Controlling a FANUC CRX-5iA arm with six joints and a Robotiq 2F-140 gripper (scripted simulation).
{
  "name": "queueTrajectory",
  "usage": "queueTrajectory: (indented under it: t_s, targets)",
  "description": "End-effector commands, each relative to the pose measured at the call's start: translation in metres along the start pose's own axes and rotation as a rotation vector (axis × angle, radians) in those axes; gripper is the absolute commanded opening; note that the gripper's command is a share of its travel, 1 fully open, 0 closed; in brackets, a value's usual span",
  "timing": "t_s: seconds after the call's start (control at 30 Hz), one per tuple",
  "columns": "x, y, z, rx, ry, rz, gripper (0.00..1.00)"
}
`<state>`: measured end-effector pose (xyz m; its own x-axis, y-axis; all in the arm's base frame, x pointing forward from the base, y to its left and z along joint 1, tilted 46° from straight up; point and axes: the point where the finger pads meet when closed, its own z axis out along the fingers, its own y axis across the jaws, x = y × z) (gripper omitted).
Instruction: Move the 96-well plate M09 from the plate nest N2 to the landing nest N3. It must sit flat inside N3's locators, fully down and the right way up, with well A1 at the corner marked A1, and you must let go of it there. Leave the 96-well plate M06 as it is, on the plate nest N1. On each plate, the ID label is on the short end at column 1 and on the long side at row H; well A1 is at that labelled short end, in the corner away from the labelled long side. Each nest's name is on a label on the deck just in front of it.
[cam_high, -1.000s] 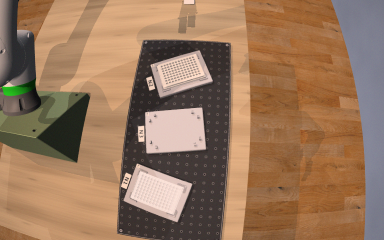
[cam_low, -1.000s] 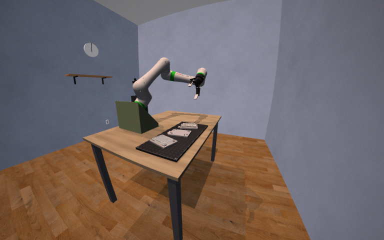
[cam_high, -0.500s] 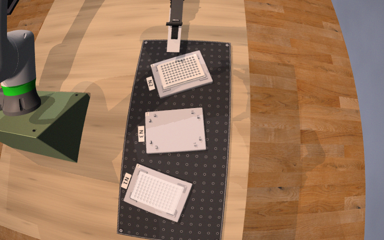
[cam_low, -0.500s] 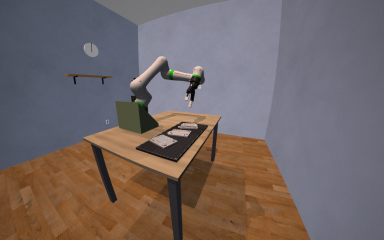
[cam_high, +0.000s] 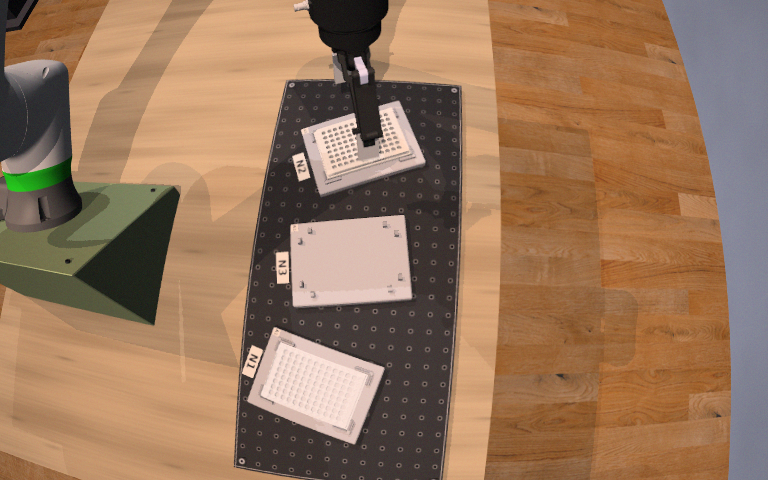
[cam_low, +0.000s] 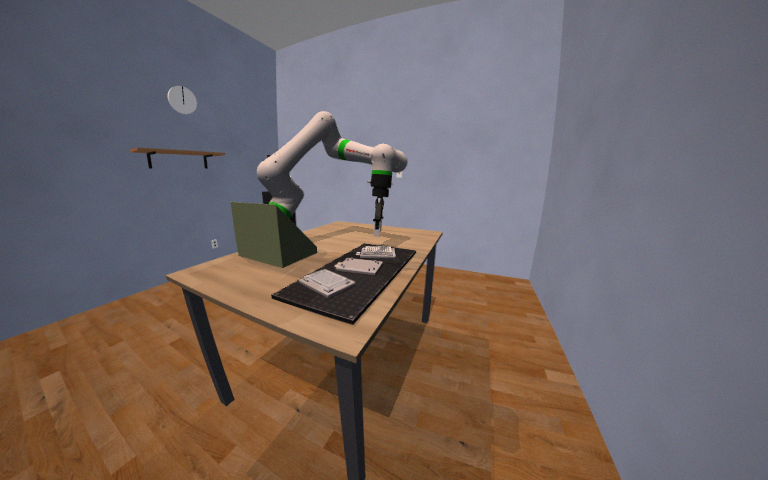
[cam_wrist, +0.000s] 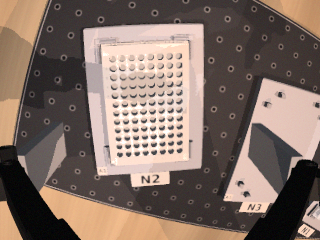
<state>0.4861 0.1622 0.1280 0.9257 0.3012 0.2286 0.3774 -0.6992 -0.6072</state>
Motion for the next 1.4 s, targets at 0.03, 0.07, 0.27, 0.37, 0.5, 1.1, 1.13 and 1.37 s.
queueTrajectory:
  t_s: [0.03,0.07,0.27,0.37,0.5,1.1,1.13,1.37]
  targets:
    - [0.0055,-0.0049,0.0167,0.073,0.053,-0.038,1.00]
    - [0.0065,-0.0055,0.0183,0.079,0.061,-0.042,1.00]
    - [0.0076,-0.0062,0.0200,0.086,0.070,-0.045,0.00]
    - [0.0076,-0.0062,0.0200,0.086,0.070,-0.045,0.00]
    - [0.0076,-0.0062,0.0200,0.086,0.070,-0.045,0.00]
    - [0.0076,-0.0062,0.0200,0.086,0.070,-0.045,0.00]
    - [0.0076,-0.0062,0.0200,0.086,0.070,-0.045,0.00]
    - [0.0076,-0.0062,0.0200,0.086,0.070,-0.045,0.00]
